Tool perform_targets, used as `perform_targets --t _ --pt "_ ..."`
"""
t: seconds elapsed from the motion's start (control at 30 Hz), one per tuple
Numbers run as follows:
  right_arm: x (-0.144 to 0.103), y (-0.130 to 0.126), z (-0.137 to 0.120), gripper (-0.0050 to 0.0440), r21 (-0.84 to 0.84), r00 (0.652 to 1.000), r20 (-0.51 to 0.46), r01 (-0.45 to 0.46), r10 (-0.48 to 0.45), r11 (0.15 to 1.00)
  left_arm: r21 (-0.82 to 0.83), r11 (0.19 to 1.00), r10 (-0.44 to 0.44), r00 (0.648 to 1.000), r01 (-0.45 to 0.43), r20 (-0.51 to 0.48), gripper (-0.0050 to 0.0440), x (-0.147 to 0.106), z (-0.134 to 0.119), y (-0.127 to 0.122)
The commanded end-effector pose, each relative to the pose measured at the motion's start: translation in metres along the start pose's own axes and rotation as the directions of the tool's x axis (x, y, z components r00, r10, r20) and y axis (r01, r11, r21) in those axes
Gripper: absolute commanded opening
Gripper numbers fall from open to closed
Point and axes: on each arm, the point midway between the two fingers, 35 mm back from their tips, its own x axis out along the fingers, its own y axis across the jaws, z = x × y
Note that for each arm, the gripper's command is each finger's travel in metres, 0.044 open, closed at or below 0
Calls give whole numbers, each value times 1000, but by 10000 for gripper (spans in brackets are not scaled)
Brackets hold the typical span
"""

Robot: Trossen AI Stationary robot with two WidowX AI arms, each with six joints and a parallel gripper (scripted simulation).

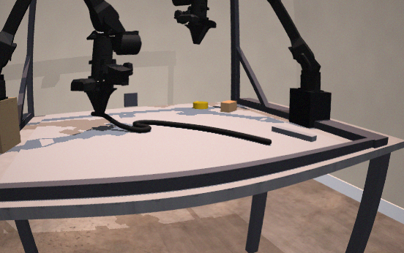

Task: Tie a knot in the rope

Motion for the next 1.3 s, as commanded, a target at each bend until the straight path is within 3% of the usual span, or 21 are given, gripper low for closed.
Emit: perform_targets --t 0.0,0.47,1.0,1.27 --pt "-31 9 5 45 4 999 29 -44 44 999 4 1000 3 1000 -3 27 100 -10 1 1" --pt "-66 7 4 45 4 999 29 -44 44 999 4 1000 3 1000 -3 27 100 -10 1 1" --pt "-67 7 4 45 4 999 29 -44 44 999 4 1000 3 1000 -3 27 100 -10 1 1" --pt "-65 -14 -3 45 4 999 29 -43 43 999 4 1000 3 1000 -3 27 100 -10 1 1"
